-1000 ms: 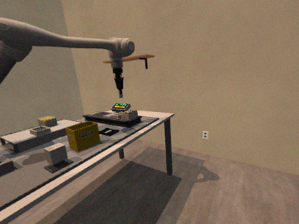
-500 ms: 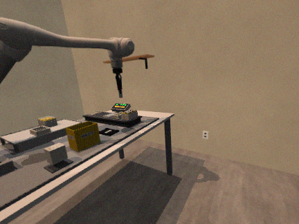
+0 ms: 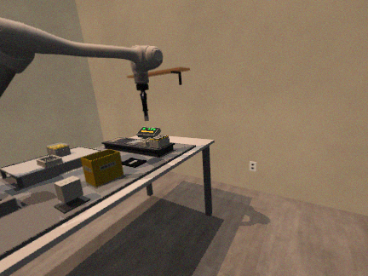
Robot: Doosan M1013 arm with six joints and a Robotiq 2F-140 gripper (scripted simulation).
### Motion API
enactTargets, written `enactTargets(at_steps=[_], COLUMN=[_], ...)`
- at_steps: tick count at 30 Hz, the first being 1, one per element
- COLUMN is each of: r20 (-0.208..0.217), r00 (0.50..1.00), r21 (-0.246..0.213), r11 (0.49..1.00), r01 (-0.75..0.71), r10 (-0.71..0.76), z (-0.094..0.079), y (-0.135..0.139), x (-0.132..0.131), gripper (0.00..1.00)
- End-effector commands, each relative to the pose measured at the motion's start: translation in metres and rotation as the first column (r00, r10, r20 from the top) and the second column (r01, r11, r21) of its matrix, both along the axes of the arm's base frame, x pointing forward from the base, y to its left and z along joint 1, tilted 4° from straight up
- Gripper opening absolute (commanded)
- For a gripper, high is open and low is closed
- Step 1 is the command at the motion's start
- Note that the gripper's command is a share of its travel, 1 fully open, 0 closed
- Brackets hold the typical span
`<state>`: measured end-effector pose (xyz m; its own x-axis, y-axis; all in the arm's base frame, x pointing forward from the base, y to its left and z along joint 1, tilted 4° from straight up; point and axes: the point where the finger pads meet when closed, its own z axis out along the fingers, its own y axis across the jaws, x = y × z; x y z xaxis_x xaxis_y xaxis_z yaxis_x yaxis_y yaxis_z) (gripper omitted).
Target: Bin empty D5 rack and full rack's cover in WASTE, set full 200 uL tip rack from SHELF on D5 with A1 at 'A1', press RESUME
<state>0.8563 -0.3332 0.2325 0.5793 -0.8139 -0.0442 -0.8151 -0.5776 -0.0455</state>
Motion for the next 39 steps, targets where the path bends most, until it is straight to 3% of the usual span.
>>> enactTargets(at_steps=[1, 13, 28, 39], r20=[-0.005, -0.017, -0.034, -0.045], r00=[0.998, 0.965, 0.865, 0.752], r21=[0.001, 0.001, -0.002, -0.008], r11=[0.998, 0.965, 0.866, 0.753], r01=[0.065, 0.261, 0.5, 0.658], r10=[-0.065, -0.261, -0.5, -0.658], z=[-0.001, -0.003, -0.003, -0.002], y=[0.002, 0.006, 0.006, 0.011], x=[-0.016, -0.064, -0.064, -0.063], gripper=[0.0, 0.0, 0.0, 0.0])
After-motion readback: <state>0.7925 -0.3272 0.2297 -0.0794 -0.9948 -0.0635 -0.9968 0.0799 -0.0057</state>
